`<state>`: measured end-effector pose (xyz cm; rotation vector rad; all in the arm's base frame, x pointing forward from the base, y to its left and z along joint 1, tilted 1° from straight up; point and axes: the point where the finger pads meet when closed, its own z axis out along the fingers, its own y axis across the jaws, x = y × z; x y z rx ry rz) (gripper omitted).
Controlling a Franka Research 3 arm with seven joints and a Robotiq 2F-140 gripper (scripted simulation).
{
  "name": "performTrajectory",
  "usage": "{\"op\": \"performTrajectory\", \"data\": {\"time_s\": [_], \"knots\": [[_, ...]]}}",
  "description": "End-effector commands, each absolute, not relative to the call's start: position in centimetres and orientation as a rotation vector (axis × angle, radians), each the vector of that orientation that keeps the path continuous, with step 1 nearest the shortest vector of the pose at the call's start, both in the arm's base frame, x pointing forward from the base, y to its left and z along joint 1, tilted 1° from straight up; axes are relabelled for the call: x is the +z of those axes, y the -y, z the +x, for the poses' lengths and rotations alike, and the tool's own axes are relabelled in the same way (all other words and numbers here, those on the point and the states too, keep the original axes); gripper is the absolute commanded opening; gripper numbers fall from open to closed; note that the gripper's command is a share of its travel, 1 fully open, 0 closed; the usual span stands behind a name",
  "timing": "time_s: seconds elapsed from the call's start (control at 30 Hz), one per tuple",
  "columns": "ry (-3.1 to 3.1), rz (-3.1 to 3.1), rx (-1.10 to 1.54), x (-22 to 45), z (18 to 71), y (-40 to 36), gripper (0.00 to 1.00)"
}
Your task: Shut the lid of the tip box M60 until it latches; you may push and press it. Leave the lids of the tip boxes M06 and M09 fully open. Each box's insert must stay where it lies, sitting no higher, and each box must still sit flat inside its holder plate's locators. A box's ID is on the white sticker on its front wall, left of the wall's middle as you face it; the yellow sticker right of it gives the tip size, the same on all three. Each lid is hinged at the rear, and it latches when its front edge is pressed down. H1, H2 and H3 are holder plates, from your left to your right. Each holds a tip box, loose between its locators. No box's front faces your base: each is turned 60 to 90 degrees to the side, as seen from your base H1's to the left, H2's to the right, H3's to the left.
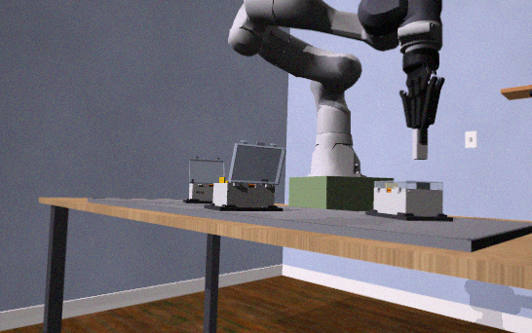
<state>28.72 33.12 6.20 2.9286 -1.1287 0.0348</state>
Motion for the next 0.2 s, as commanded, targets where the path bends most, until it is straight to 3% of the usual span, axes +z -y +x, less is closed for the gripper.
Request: {"op": "performTrajectory", "data": {"time_s": [0.0,0.17], "knots": [[1.121,2.93,0.03,6.26,28.69,-33.08,0.0],[1.121,2.93,0.03,6.26,28.69,-33.08,0.0]]}}
